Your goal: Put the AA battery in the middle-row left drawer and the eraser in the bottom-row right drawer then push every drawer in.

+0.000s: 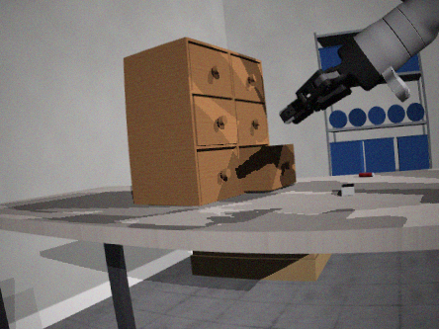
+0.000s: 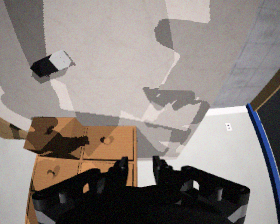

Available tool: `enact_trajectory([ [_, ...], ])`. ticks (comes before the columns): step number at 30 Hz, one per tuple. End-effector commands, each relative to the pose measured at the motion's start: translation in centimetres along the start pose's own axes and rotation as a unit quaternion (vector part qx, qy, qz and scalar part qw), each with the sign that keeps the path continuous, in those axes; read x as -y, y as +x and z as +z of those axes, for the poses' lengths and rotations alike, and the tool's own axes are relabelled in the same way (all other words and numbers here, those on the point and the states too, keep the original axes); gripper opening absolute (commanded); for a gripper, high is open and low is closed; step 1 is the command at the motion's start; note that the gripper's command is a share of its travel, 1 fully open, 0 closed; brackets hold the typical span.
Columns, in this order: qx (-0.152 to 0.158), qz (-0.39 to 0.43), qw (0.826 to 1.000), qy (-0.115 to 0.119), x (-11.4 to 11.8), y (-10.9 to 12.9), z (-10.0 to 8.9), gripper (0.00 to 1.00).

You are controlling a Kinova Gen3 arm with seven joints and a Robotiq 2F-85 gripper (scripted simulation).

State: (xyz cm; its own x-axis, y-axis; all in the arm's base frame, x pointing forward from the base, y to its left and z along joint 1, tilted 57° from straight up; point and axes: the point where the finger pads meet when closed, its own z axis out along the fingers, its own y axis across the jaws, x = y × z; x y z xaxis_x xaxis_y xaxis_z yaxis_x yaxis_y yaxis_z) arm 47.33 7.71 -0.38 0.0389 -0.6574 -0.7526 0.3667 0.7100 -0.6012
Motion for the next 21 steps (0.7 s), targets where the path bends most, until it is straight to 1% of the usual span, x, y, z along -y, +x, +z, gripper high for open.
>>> enact_trajectory([
  [1,-0.015,0.007,1.0,0.001,-0.1,-1.0,-0.1,0.33],
  [5,-0.051,0.007,0.999,0.0,-0.1,-1.3,-0.8,0.33],
  [10,-0.103,0.007,0.995,0.0,-0.1,-1.7,-1.8,0.33],
  [12,-0.103,0.007,0.995,0.0,-0.1,-1.7,-1.8,0.33],
  [17,-0.163,0.007,0.987,0.0,-0.1,-2.2,-3.0,0.33],
  [21,-0.214,0.007,0.977,-0.001,-0.1,-2.6,-4.0,0.33],
])
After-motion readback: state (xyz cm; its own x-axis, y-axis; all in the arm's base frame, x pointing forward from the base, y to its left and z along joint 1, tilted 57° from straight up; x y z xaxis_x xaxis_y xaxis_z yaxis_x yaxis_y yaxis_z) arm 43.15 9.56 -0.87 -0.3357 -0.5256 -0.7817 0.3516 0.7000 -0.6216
